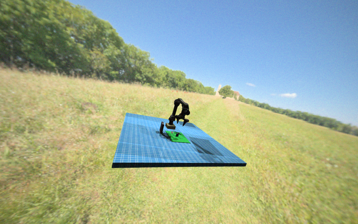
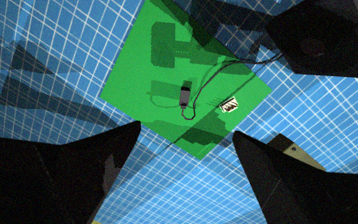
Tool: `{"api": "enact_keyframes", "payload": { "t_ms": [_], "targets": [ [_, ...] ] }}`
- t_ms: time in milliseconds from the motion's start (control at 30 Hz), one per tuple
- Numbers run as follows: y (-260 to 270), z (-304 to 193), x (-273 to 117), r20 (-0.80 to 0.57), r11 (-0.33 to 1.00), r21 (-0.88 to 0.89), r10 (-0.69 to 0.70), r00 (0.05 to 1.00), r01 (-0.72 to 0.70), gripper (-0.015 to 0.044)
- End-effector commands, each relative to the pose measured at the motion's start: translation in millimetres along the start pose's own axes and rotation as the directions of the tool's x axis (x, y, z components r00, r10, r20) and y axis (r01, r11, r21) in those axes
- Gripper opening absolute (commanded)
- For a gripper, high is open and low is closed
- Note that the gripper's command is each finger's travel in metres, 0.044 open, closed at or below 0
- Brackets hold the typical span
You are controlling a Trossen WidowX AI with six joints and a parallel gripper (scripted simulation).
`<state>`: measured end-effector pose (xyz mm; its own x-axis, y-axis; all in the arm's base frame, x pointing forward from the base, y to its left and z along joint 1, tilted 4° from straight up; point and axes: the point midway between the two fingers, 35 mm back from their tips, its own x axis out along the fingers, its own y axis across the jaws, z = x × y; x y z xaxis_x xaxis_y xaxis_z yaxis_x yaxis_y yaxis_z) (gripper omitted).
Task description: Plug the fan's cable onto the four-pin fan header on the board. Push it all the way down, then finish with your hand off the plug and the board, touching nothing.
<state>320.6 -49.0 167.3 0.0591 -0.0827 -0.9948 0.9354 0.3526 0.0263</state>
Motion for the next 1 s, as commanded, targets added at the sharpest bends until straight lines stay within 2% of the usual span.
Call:
{"api": "enact_keyframes", "payload": {
  "t_ms": [0,133,400,967],
  "targets": [
    [1.9,8.3,-4.3,-0.013,1.0,0.031,0.004,1.0,-0.004,0.044],
    [3.8,9.1,8.4,-0.013,1.0,0.031,0.004,1.0,-0.004,0.044],
    [2.5,7.2,93.7,-0.012,1.0,0.031,0.004,1.0,-0.003,0.044],
    [2.8,7.2,109.6,-0.012,1.0,0.031,0.003,1.0,-0.003,0.044]
  ]
}}
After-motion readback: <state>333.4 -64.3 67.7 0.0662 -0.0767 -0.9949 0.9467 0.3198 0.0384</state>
